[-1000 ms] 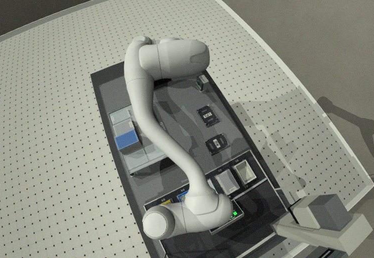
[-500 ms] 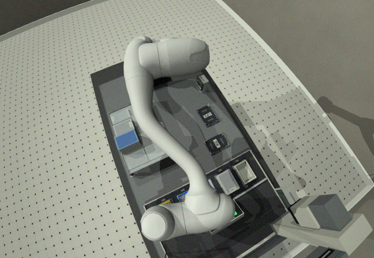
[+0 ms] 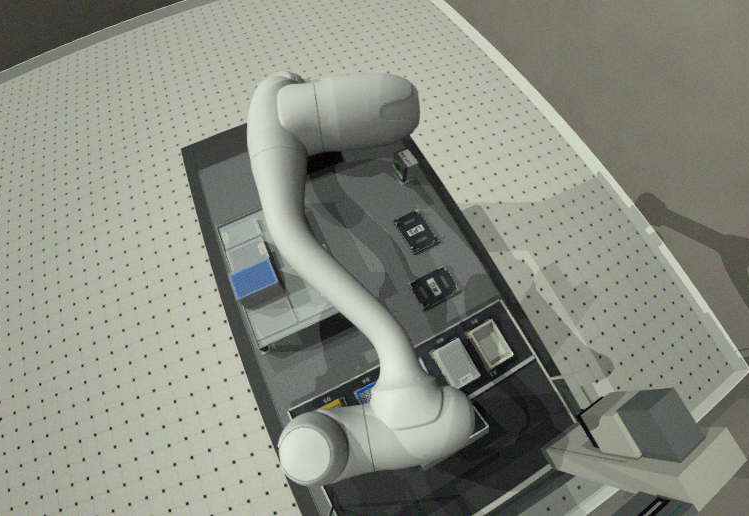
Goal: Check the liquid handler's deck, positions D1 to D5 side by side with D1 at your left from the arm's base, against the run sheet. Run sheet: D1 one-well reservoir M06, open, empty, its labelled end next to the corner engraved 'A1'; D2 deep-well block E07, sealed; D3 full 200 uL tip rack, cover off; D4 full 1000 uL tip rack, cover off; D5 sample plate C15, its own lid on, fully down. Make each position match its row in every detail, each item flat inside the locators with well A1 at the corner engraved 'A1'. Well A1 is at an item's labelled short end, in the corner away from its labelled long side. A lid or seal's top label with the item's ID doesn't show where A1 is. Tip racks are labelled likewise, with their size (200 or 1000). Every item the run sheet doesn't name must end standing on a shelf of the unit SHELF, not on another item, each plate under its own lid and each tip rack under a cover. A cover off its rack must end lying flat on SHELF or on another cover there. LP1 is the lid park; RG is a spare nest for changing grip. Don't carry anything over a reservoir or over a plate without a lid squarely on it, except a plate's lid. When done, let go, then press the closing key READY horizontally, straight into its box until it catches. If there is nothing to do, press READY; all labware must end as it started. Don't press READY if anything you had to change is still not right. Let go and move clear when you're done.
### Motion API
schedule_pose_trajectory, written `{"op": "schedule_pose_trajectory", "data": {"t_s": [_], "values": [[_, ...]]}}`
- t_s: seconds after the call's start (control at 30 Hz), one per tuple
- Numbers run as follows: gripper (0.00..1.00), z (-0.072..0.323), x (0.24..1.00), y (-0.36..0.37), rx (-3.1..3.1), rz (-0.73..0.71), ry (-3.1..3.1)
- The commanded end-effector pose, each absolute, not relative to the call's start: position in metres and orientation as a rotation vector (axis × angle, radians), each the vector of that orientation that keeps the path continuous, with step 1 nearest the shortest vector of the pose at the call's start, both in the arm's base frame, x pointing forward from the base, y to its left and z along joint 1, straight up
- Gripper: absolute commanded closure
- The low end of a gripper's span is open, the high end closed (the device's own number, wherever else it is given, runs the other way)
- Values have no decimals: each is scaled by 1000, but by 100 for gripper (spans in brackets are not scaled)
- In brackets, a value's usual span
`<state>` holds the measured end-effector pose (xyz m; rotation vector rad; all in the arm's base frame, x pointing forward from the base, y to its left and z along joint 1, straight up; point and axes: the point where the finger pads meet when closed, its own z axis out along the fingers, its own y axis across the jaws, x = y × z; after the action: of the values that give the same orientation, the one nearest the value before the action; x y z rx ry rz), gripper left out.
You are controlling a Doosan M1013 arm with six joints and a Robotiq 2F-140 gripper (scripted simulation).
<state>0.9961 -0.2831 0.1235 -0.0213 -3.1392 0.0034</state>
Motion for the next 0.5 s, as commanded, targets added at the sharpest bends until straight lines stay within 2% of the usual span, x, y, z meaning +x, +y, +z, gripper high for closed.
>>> {"op": "schedule_pose_trajectory", "data": {"t_s": [0.0, 0.47], "values": [[90, 129, 996, -283, -21, 4, -3141], [90, 149, 996, -283, -21, 4, -3141]]}}
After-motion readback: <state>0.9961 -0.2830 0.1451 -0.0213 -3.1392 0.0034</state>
